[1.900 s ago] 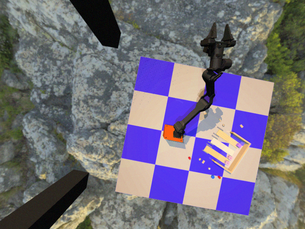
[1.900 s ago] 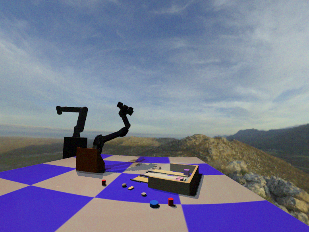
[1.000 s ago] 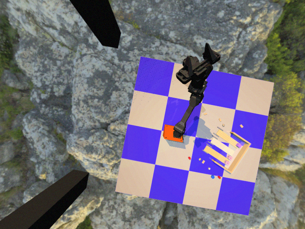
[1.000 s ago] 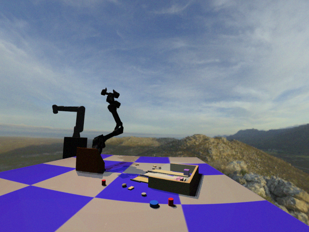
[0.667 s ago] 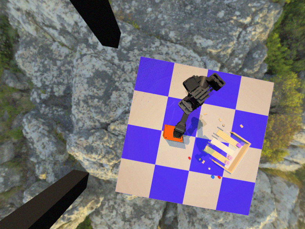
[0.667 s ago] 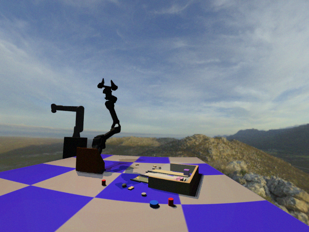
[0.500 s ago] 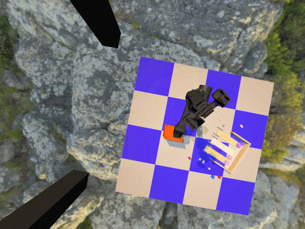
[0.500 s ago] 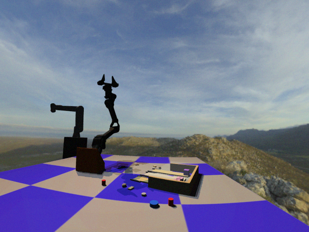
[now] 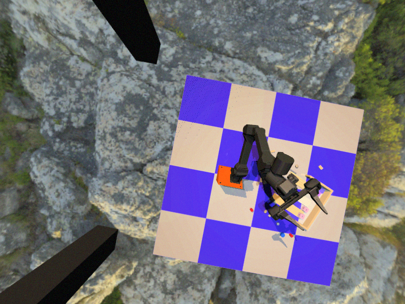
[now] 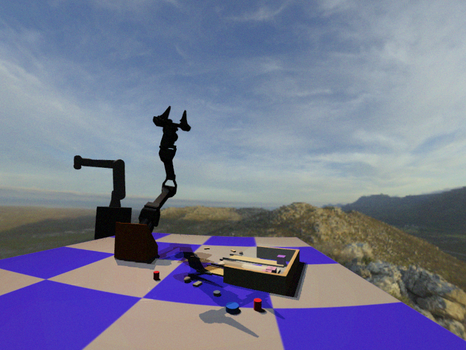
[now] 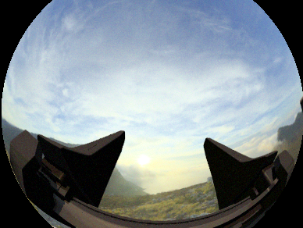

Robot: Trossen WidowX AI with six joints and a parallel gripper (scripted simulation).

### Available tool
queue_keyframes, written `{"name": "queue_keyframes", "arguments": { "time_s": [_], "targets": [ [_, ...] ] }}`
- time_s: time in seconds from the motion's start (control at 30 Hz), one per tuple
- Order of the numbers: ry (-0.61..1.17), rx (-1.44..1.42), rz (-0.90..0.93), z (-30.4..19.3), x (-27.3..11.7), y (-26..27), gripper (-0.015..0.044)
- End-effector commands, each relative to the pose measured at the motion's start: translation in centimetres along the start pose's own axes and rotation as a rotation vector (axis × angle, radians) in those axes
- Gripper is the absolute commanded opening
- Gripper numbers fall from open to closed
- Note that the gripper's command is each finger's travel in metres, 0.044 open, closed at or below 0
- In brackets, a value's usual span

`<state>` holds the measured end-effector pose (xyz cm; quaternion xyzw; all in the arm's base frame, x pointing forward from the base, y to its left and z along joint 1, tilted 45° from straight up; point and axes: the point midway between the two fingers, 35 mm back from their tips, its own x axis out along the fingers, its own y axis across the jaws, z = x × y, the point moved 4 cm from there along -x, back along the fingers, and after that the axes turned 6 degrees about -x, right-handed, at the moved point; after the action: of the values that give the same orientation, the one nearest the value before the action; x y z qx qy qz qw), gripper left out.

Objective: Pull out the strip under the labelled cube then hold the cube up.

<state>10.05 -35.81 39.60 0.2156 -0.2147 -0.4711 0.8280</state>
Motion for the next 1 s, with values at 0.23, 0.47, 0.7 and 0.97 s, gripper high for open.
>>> {"name": "queue_keyframes", "arguments": {
  "time_s": [0.23,0.47,0.7,0.97],
  "targets": [
    [0.405,-0.055,0.145,-13.3,0.2,1.4,0.0400],
    [0.712,-0.088,0.331,-23.2,-2.7,3.2,0.0400],
    [1.009,-0.104,0.549,-31.8,-8.5,4.9,0.0400],
    [1.314,-0.086,0.808,-38.5,-17.4,6.0,0.0400]
  ]
}}
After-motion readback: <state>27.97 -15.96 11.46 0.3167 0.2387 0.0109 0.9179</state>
